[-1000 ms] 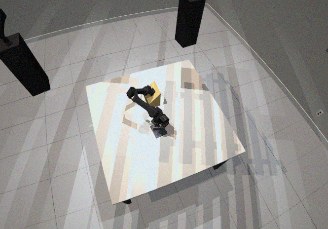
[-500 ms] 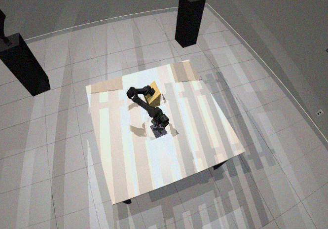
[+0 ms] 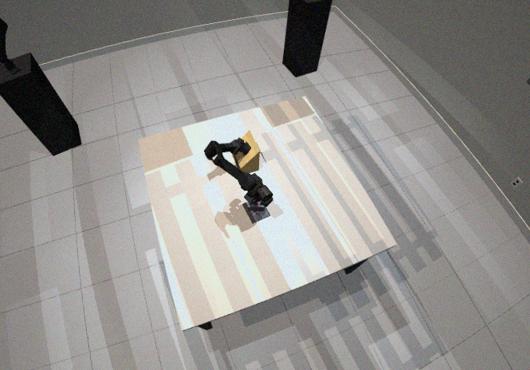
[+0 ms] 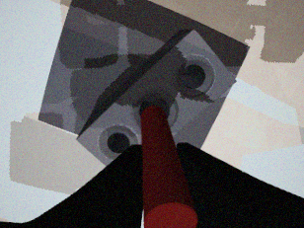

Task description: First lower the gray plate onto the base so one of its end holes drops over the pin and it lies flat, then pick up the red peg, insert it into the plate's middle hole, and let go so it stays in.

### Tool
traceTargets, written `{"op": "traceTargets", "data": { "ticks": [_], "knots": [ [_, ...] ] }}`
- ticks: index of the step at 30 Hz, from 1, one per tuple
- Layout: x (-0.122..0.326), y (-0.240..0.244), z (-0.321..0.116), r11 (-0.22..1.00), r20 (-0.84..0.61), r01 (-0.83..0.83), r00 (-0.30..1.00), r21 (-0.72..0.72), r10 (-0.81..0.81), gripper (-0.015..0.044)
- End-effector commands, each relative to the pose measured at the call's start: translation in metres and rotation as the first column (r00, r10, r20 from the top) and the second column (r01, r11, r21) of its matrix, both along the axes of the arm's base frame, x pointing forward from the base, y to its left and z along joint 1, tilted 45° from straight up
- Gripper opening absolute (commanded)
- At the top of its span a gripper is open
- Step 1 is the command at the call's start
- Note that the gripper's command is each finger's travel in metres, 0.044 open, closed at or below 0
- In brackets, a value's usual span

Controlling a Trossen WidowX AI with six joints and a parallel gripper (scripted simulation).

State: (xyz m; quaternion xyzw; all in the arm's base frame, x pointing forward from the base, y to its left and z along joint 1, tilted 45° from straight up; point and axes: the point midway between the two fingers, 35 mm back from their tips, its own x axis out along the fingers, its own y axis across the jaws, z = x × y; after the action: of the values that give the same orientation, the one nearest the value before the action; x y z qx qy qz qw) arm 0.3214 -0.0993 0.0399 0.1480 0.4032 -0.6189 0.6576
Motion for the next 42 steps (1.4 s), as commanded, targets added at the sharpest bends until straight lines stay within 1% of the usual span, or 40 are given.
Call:
{"op": "traceTargets", "data": {
  "ticks": [1, 40, 42],
  "knots": [
    [-0.0029, -0.0063, -0.004, 1.0, -0.009, 0.002, 1.0, -0.007, -0.002, 0.0],
    [-0.0008, -0.009, -0.0058, 1.0, -0.003, 0.002, 1.0, -0.002, -0.002, 0.0],
    [-0.0008, -0.009, -0.0058, 1.0, -0.003, 0.002, 1.0, -0.002, -0.002, 0.0052]
  ]
}}
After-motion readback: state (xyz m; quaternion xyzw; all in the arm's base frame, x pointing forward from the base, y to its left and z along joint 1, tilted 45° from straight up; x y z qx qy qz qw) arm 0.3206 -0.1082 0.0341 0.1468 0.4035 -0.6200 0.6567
